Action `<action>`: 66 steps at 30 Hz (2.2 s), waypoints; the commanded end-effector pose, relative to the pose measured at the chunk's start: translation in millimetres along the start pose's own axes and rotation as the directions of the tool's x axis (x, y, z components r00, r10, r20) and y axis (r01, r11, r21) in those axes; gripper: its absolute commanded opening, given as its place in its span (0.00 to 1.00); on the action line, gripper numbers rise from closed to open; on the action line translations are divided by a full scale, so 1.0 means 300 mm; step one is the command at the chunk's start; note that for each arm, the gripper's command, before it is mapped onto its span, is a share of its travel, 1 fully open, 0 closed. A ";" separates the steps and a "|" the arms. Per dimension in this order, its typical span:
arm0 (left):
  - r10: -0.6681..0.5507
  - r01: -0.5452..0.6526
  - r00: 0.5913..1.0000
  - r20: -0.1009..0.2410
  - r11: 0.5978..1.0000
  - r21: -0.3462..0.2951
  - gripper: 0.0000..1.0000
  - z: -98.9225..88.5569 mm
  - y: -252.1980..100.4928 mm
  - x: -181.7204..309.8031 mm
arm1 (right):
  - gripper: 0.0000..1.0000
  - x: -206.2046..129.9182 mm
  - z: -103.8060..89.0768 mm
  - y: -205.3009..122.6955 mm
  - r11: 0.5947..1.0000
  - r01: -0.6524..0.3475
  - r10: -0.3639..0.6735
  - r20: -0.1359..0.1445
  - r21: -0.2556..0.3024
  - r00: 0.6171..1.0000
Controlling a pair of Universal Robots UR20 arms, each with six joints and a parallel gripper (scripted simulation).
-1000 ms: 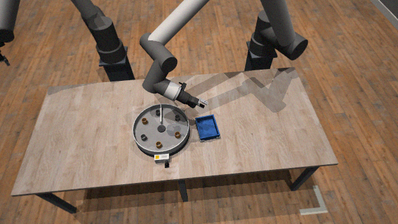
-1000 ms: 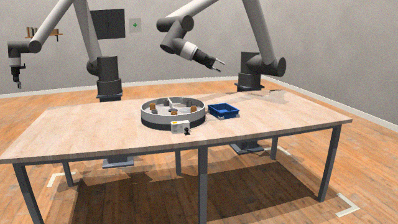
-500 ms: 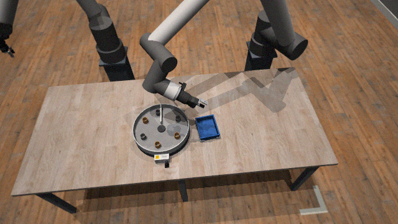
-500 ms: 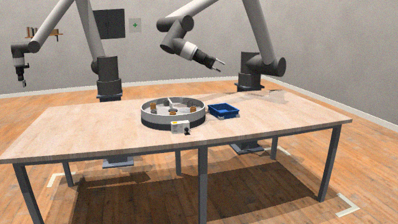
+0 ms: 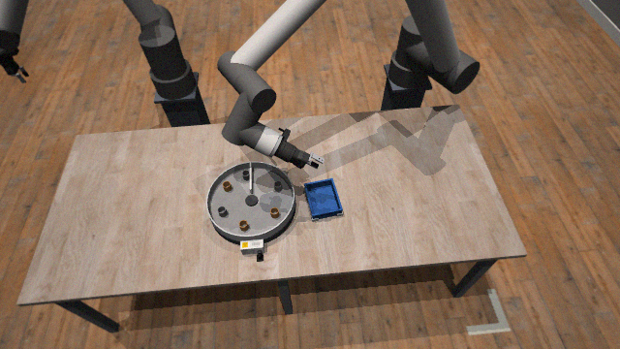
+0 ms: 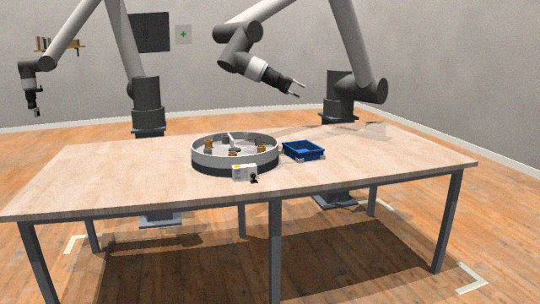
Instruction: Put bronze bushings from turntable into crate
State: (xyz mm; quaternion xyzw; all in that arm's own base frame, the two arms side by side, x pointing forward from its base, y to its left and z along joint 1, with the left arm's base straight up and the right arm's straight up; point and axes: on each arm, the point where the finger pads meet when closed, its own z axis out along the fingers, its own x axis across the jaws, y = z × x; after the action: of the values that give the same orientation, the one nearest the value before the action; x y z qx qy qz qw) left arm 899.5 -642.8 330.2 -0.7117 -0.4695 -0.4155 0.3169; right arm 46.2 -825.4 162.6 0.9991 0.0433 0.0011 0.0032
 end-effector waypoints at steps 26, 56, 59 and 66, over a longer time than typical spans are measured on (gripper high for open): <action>0.032 -0.040 0.967 0.252 0.999 0.026 1.00 -0.147 -0.020 -0.271 | 1.00 -0.055 0.002 -0.008 0.999 -0.051 0.051 0.002 0.006 0.999; 0.315 -0.135 0.525 0.790 0.948 -0.289 1.00 -0.872 0.039 -0.829 | 1.00 -0.055 0.002 -0.008 0.999 -0.051 0.051 0.002 0.006 0.999; 0.360 -0.125 0.464 0.810 0.931 -0.342 1.00 -0.962 0.043 -0.856 | 1.00 -0.055 0.002 -0.008 0.999 -0.051 0.051 0.002 0.006 0.999; 0.377 -0.120 0.441 0.815 0.924 -0.362 1.00 -0.994 0.045 -0.865 | 1.00 -0.055 0.002 -0.008 0.999 -0.051 0.051 0.002 0.006 0.999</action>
State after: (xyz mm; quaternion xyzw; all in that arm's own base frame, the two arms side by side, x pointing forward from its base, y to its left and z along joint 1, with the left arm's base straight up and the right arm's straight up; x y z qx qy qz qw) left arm 770.7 -994.7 233.1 -0.9151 -0.4030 -0.0086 0.0104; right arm 29.4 -823.9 161.3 0.9998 0.0179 -0.0001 -0.0006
